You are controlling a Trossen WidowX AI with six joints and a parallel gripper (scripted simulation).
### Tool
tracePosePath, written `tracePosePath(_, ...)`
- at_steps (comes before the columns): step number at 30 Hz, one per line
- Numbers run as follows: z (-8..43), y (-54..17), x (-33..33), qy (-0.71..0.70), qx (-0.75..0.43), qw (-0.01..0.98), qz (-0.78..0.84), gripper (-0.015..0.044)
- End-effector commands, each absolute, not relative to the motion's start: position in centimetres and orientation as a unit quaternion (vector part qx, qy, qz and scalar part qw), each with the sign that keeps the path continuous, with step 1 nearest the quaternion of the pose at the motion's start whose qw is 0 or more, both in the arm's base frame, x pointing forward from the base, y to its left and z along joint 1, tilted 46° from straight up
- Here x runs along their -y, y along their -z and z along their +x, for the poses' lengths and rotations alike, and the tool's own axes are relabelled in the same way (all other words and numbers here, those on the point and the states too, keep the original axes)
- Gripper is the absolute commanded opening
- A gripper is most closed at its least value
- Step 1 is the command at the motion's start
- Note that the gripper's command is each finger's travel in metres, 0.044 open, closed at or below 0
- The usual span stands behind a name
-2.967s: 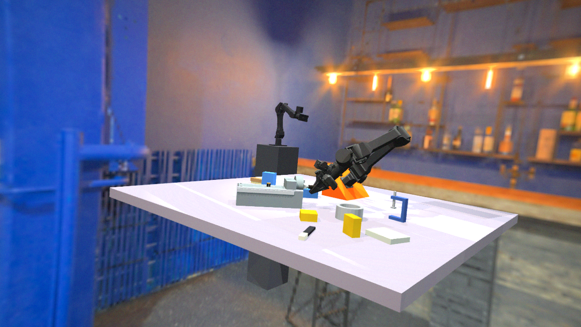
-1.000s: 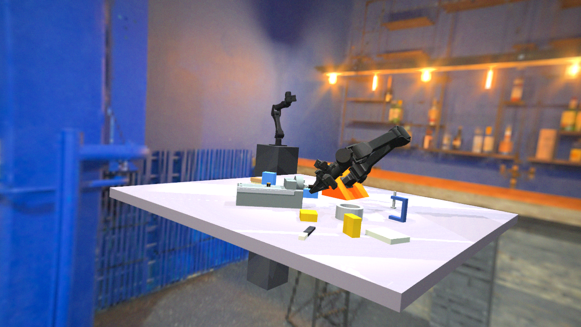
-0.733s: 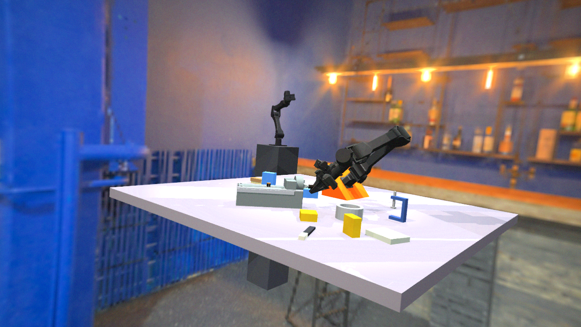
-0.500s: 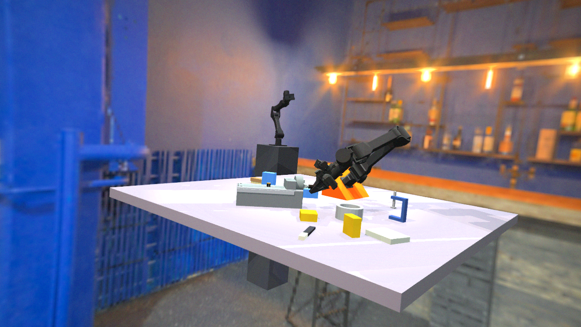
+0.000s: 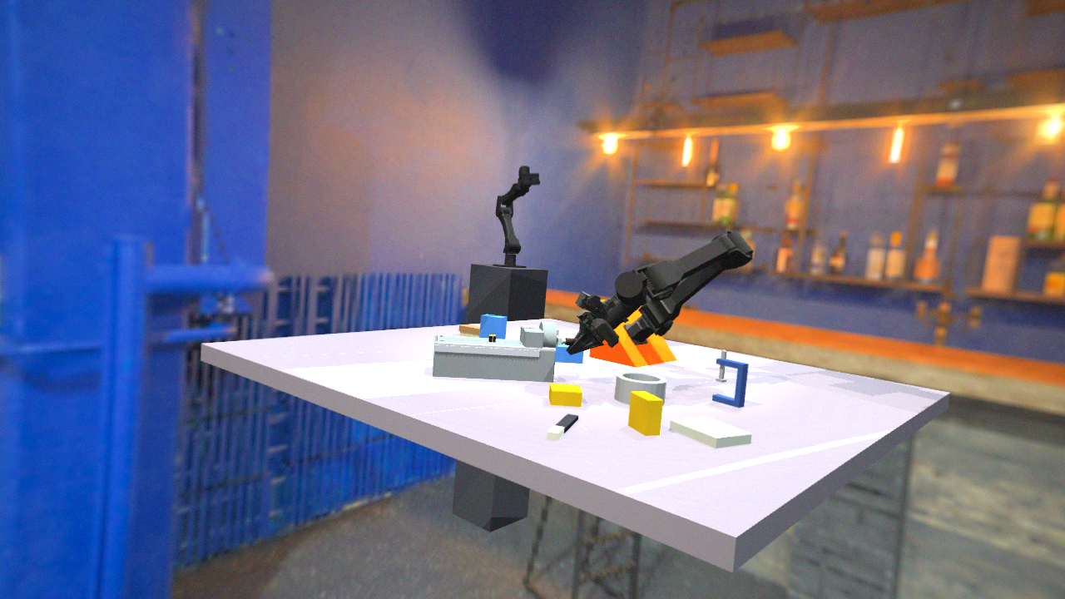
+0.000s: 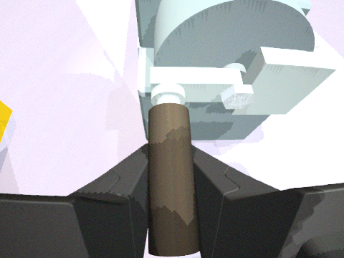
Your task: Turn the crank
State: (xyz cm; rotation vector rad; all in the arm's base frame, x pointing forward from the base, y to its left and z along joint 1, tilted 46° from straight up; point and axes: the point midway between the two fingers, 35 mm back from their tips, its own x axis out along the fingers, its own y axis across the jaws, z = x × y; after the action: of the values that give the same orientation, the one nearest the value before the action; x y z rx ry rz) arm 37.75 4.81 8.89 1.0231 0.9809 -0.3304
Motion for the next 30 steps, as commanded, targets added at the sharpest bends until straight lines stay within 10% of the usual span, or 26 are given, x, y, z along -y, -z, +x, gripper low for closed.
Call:
tracePosePath(1,37.74,-8.98,-4.72,0.150,-0.447,0.748,0.466,0.0000)
tracePosePath(15,37.75,-8.89,-4.81,0.151,-0.448,0.747,0.468,0.0000)
tracePosePath(30,37.75,-8.89,-4.81,0.151,-0.448,0.747,0.468,0.0394)
